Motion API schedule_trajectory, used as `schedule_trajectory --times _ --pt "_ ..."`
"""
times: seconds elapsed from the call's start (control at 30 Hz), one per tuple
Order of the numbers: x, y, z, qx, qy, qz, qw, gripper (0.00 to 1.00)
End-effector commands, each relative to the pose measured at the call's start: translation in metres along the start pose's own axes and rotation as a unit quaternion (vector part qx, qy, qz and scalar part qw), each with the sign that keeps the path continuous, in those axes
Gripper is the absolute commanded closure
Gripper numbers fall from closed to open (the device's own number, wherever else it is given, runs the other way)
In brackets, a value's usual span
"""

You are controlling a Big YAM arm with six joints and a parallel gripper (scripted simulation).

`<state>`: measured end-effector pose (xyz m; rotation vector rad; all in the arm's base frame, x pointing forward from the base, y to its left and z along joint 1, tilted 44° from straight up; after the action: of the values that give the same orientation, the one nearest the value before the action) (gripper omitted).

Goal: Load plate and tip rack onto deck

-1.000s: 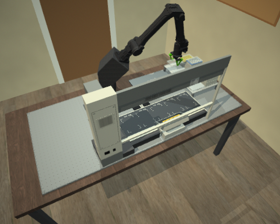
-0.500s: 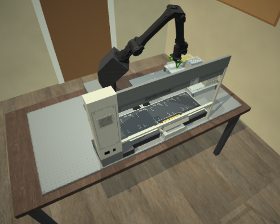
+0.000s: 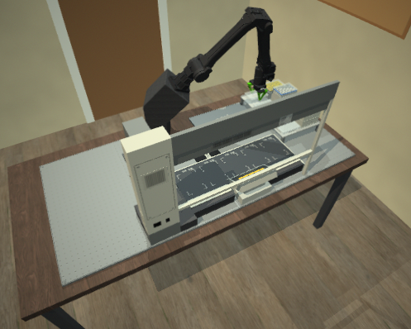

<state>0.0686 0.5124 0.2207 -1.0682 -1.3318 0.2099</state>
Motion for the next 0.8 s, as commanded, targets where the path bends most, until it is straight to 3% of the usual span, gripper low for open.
schedule_trajectory --times 0.0,0.77 --pt "0.0106 -0.0146 -0.0037 0.007 0.005 -0.023 1.0 1.0" --pt "0.0082 -0.01 -0.0068 0.004 0.005 -0.02 1.0 1.0"
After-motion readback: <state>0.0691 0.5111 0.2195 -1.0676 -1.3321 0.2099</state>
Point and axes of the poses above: the point where the finger pads meet when closed, its own y axis out along the fingers, its own z axis across the jaws, x = y × z, the point moved 9 cm from there along -y, back along the fingers, and after that the axes turned 15 degrees about y, right-handed, at the moved point
